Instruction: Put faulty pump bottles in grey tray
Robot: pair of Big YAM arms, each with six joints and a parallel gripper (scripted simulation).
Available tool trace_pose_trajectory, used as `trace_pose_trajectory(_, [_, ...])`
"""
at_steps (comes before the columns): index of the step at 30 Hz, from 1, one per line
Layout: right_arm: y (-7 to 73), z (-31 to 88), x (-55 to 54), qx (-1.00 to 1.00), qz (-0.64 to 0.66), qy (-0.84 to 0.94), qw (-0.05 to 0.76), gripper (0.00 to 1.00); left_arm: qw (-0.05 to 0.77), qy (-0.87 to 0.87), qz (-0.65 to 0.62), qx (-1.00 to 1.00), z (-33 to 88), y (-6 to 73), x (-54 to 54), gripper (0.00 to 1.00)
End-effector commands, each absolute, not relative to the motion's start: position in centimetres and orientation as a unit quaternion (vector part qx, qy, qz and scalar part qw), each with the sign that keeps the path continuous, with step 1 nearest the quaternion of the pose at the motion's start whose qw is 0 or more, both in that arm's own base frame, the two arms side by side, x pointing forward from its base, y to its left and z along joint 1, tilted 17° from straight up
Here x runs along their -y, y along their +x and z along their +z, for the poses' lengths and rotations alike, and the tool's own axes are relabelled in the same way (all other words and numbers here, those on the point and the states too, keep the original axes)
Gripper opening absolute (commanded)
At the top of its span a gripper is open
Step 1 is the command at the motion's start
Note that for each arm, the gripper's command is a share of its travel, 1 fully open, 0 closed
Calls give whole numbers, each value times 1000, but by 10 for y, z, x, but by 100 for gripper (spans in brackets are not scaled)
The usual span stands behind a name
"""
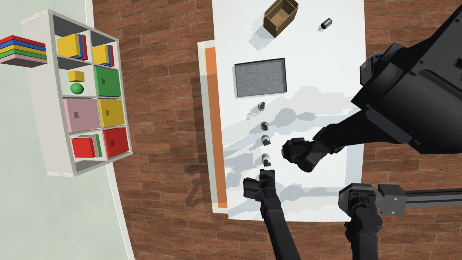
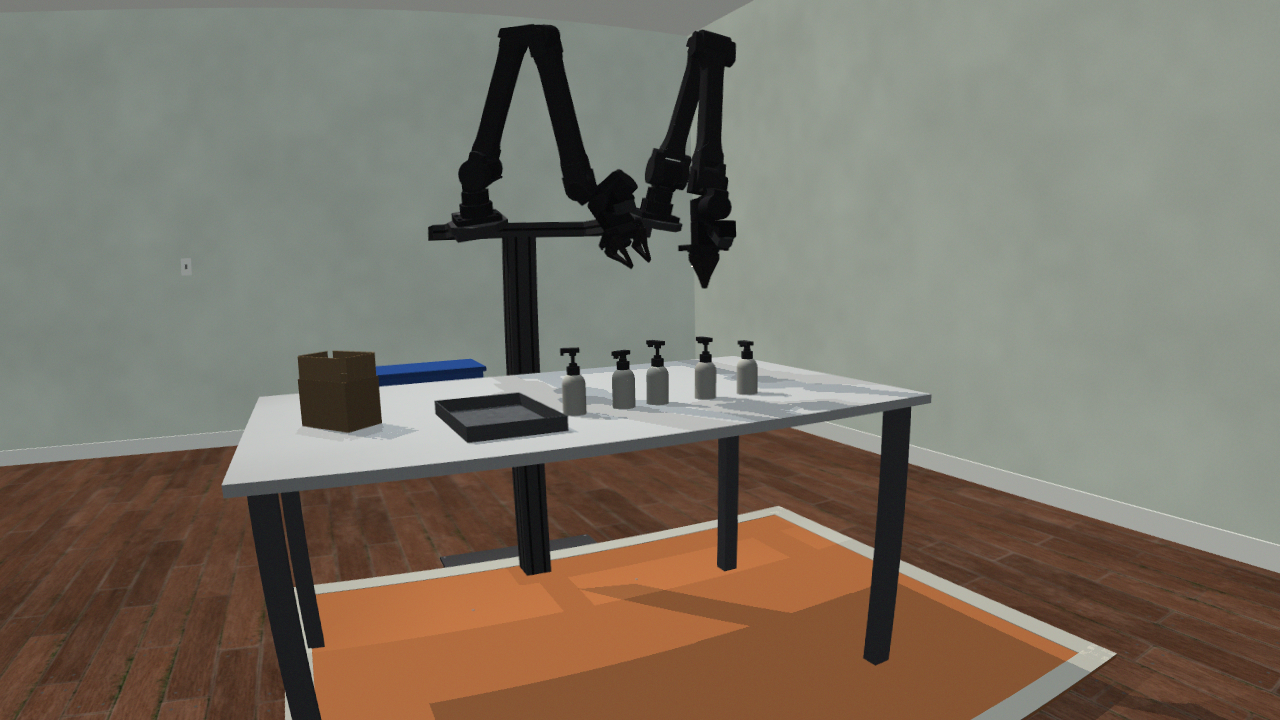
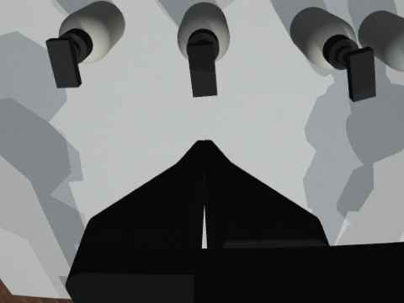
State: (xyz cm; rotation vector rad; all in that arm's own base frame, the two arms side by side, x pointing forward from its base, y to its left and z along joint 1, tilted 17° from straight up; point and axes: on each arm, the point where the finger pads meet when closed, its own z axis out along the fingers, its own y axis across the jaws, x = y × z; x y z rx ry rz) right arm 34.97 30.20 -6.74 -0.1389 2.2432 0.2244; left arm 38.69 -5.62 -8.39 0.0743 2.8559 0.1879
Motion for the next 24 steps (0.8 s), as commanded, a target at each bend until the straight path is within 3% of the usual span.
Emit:
trace_pose_trajectory(1, [364,-78,-299,-912,98,40,396,51,137,27,66,-988,-85,387,58,0])
trace_pose_trajectory(24, [447,-156,-219,-863,30,461,204,51,137,27,66,-988,-85,387,58,0])
